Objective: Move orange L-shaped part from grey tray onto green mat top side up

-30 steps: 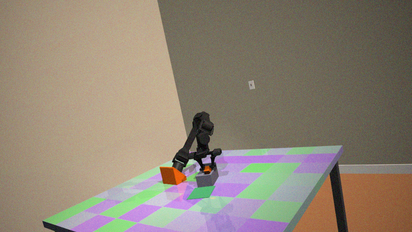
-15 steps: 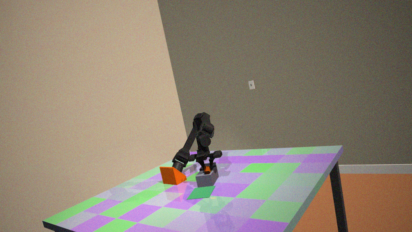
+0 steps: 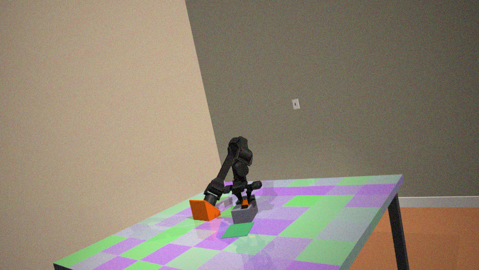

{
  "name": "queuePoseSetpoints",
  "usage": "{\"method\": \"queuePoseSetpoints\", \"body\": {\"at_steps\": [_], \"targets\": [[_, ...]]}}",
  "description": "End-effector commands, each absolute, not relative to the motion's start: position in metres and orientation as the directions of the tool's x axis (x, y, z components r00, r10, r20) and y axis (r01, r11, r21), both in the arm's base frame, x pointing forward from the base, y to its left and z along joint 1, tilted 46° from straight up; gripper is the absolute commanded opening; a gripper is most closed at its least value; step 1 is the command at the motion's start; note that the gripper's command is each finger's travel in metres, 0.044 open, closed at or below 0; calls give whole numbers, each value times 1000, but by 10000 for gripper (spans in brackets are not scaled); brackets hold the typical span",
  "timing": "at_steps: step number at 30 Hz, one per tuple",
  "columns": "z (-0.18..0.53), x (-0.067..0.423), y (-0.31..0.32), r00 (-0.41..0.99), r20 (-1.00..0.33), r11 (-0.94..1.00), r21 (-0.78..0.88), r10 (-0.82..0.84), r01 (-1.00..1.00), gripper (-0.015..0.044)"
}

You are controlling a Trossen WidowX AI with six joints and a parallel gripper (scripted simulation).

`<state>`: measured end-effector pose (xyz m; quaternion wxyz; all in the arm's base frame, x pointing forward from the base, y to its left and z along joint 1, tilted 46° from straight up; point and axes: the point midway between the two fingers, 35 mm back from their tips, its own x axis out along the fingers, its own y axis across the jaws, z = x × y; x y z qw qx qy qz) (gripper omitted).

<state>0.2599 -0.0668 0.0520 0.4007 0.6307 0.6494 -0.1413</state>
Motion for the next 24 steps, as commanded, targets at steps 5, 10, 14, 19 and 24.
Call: {"method": "queuePoseSetpoints", "body": {"at_steps": [5, 10, 14, 19, 24], "targets": [[55, 259, -69, 116, -699, 166, 322, 706, 932, 0], [60, 258, -75, 117, -699, 164, 322, 706, 932, 0], [65, 257, -79, 117, -699, 164, 321, 706, 933, 0], [70, 256, -84, 117, -699, 163, 321, 706, 933, 0], [76, 255, -90, 117, -699, 162, 321, 706, 933, 0]]}}
